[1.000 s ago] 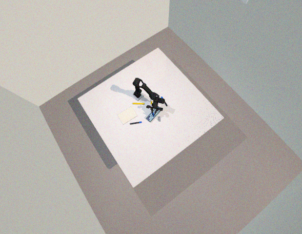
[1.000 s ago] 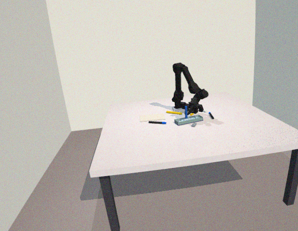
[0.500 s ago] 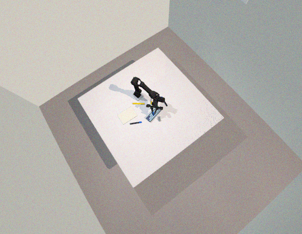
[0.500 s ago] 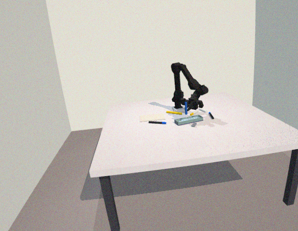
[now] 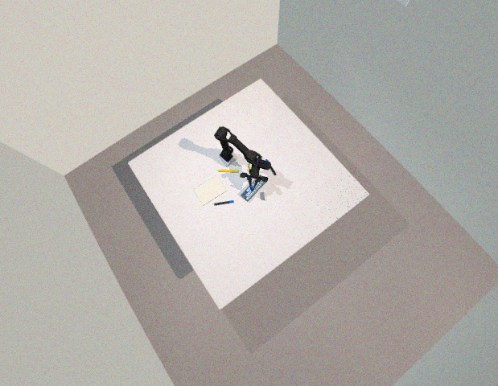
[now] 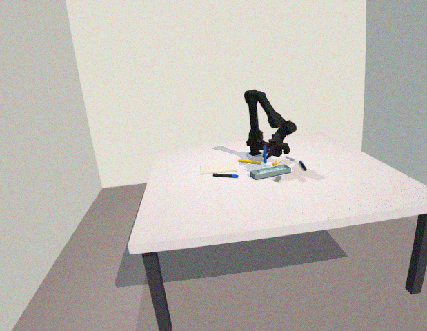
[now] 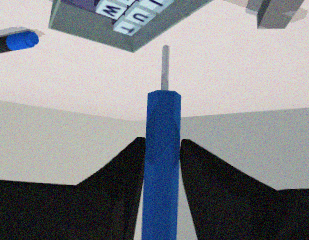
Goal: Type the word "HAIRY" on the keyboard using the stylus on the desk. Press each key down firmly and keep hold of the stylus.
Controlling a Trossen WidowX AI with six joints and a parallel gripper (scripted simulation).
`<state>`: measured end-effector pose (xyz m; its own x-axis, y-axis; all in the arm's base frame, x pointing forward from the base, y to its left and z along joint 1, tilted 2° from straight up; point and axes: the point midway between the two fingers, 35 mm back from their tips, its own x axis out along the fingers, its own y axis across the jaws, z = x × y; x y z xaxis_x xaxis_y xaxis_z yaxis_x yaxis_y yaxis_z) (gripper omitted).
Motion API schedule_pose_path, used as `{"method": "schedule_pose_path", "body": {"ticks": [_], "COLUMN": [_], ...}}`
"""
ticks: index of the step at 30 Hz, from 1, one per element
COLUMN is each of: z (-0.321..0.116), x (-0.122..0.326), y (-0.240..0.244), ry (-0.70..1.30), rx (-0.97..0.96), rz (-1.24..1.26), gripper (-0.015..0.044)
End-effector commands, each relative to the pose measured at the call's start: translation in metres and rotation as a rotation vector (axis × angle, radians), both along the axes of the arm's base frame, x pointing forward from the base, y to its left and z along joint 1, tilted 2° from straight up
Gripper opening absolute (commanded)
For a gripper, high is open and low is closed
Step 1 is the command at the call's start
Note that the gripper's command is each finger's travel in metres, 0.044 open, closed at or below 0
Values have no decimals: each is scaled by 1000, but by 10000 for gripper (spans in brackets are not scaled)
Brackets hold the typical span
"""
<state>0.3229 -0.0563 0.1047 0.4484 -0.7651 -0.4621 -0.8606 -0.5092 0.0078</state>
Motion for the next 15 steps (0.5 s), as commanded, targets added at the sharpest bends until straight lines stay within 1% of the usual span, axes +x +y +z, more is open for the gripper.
{"method": "schedule_pose_path", "body": {"ticks": [1, 9, 15], "z": [4, -16, -16], "x": [-1, -1, -1], "y": [-10, -11, -11], "ry": [-2, 0, 0], "rx": [0, 4, 4], "rz": [0, -1, -1], "gripper": [0, 0, 0]}}
